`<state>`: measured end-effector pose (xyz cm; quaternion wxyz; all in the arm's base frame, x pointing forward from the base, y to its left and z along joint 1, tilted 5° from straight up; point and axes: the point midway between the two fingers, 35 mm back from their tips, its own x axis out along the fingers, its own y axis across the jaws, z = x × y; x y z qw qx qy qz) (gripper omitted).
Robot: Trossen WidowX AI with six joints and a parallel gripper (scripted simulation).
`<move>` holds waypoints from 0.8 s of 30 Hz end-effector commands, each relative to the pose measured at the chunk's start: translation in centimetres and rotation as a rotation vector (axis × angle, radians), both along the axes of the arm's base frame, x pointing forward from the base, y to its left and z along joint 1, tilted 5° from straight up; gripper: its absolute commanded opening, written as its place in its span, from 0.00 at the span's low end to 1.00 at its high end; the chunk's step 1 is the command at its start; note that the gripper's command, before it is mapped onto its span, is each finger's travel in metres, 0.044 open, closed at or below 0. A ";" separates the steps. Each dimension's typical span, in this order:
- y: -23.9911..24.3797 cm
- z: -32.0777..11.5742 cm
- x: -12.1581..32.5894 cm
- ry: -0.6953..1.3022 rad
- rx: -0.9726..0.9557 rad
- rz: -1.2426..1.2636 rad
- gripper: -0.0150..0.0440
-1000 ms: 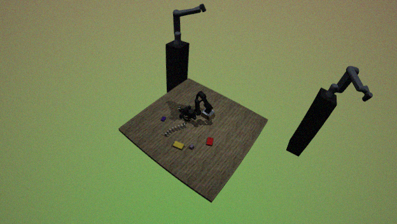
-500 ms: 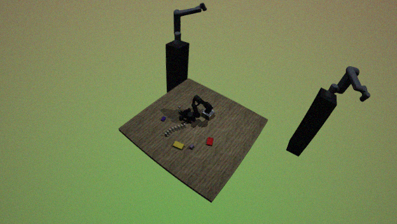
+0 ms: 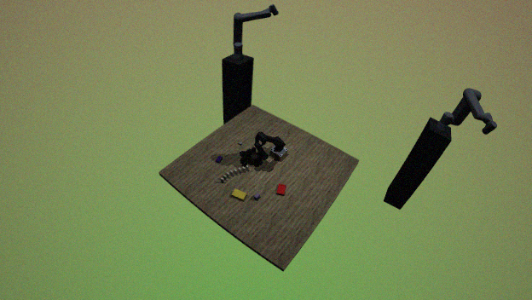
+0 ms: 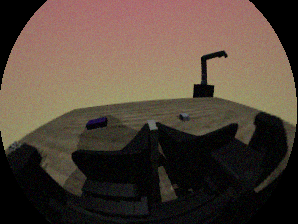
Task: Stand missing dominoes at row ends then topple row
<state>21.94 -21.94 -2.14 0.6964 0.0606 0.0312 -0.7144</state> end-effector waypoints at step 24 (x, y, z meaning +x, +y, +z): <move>-0.2 1.8 0.2 -0.010 -0.004 -0.004 1.00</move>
